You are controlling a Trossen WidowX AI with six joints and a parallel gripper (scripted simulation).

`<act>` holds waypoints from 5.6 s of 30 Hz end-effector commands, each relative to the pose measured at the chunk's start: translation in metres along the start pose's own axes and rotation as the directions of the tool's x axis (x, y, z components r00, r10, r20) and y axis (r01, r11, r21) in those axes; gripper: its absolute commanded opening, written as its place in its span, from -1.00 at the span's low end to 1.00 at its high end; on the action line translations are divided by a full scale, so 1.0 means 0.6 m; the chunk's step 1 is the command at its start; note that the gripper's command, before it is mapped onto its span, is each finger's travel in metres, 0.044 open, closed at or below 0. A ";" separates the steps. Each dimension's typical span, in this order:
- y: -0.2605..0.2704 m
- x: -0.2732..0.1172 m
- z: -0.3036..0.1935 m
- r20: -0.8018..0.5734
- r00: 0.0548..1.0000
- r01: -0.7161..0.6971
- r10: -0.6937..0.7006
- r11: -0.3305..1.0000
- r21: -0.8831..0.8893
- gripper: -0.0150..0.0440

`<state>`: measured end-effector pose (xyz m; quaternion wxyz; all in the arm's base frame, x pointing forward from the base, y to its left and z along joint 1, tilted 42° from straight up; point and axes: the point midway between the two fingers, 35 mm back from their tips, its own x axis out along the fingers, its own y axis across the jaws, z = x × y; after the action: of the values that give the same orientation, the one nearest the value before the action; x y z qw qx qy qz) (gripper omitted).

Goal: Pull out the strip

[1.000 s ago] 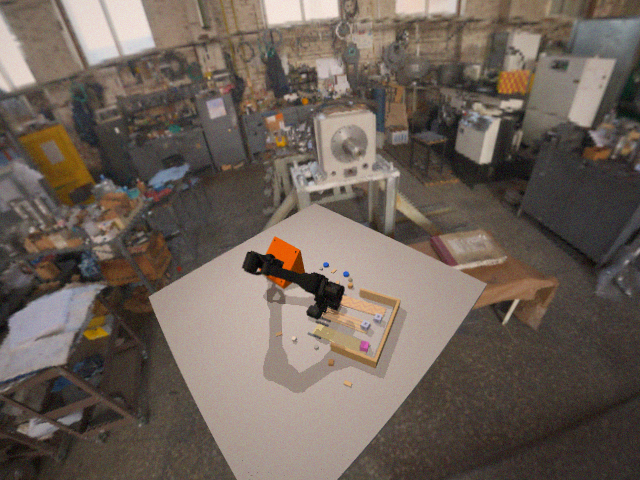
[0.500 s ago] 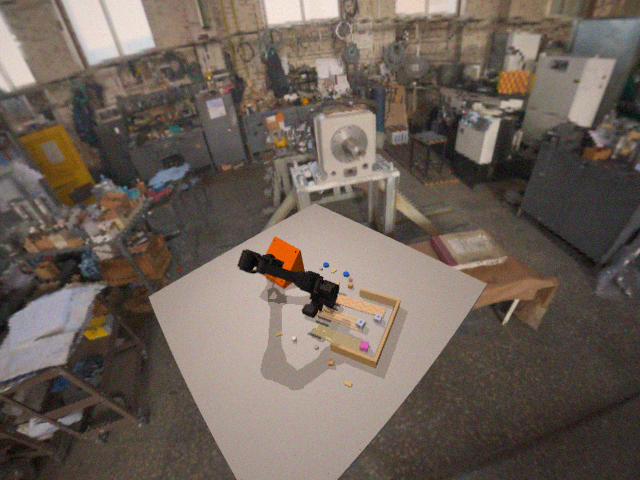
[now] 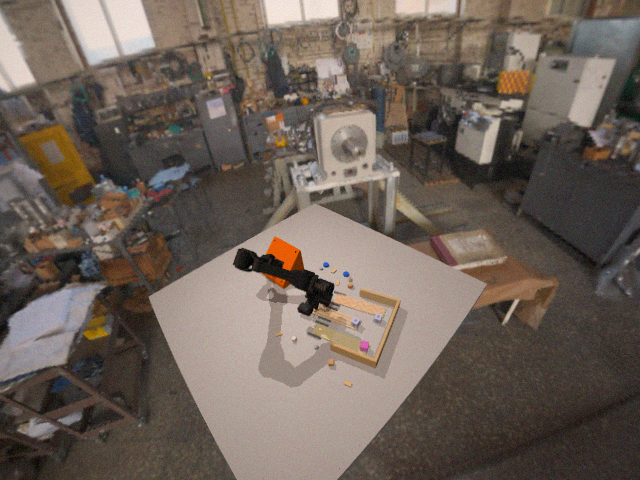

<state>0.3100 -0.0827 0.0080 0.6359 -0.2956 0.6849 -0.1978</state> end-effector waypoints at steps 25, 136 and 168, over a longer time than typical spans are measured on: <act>0.001 0.008 -0.080 -0.024 1.000 0.002 -0.002 1.000 -0.016 -0.49; -0.009 -0.091 0.112 -0.018 1.000 0.002 0.001 0.988 0.153 1.00; -0.010 -0.050 0.187 -0.015 1.000 0.002 0.000 0.988 0.156 0.36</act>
<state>0.4228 -0.0518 0.0258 0.6534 -0.2410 0.6712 -0.2539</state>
